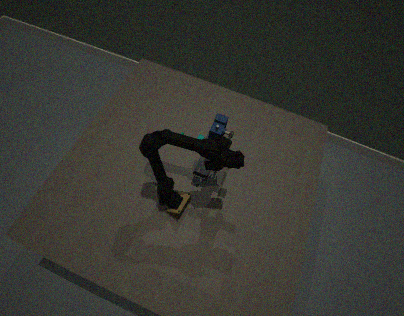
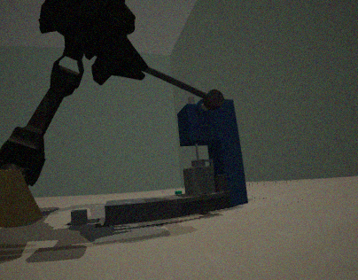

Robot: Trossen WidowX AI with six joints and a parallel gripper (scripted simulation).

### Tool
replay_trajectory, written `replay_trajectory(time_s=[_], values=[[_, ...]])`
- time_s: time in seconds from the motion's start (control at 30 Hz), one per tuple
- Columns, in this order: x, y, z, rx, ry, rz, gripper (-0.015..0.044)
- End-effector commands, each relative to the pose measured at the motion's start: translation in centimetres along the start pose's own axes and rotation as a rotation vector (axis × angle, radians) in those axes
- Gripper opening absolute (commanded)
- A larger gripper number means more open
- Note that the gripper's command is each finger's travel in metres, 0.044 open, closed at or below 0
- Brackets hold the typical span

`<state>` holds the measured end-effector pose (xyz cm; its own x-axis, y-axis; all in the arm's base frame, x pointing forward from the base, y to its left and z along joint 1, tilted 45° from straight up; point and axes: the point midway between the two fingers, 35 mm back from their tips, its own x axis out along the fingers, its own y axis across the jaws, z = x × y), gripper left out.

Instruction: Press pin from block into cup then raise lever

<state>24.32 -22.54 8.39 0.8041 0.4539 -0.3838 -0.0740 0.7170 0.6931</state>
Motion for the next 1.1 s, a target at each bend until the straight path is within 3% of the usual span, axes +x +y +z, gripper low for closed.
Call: replay_trajectory(time_s=[0.0, 1.07], values=[[-0.2, 0.0, 1.0, -0.009, -0.015, 0.002, 0.0], [-0.3, 0.0, 5.4, -0.009, -0.016, 0.002, 0.0]])
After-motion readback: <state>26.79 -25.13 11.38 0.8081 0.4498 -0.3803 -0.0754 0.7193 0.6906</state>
